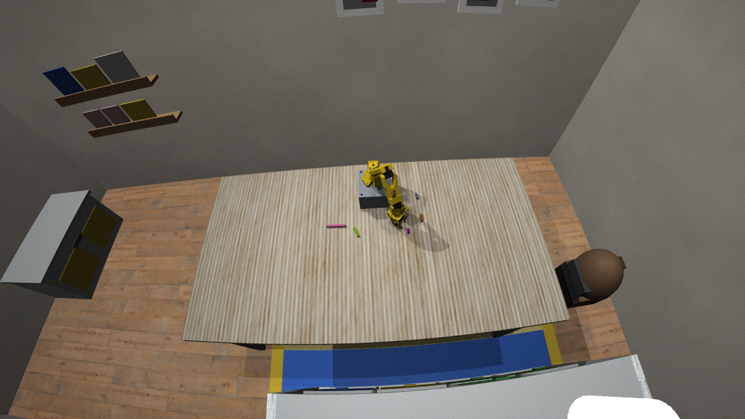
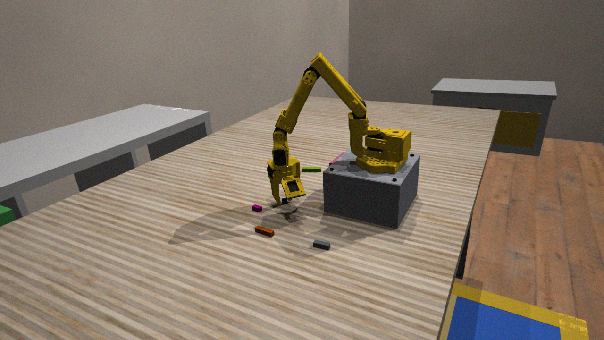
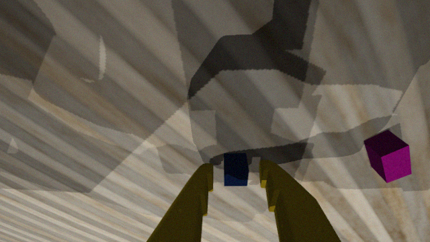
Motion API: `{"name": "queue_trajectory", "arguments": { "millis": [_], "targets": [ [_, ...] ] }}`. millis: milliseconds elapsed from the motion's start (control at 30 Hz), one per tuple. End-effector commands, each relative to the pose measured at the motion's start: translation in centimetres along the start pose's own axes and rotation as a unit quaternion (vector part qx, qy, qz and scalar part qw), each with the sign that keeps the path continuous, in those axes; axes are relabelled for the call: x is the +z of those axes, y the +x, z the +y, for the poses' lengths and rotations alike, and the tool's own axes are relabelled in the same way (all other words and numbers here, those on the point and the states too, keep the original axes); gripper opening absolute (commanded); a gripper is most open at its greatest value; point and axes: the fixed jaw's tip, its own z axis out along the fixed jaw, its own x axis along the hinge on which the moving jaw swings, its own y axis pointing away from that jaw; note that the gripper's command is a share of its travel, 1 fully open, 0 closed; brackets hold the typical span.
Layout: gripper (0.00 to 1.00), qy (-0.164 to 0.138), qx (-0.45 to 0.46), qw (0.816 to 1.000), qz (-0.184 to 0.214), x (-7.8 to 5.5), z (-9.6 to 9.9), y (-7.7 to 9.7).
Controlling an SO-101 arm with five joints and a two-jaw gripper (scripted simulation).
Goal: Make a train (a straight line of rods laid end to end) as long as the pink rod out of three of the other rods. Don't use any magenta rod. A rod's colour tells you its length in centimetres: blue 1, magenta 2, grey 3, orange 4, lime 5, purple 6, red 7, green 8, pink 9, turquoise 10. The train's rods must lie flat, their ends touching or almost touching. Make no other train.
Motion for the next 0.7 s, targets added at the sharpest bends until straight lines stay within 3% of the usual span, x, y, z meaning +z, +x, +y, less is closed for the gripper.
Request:
{"name": "queue_trajectory", "arguments": {
  "millis": [0,667],
  "targets": [
    [0.11,0.006,0.001,1.000,0.002,0.13,-0.22,0.19],
    [0.01,0.006,0.001,1.000,0.002,0.13,-0.22,0.19]
  ]
}}
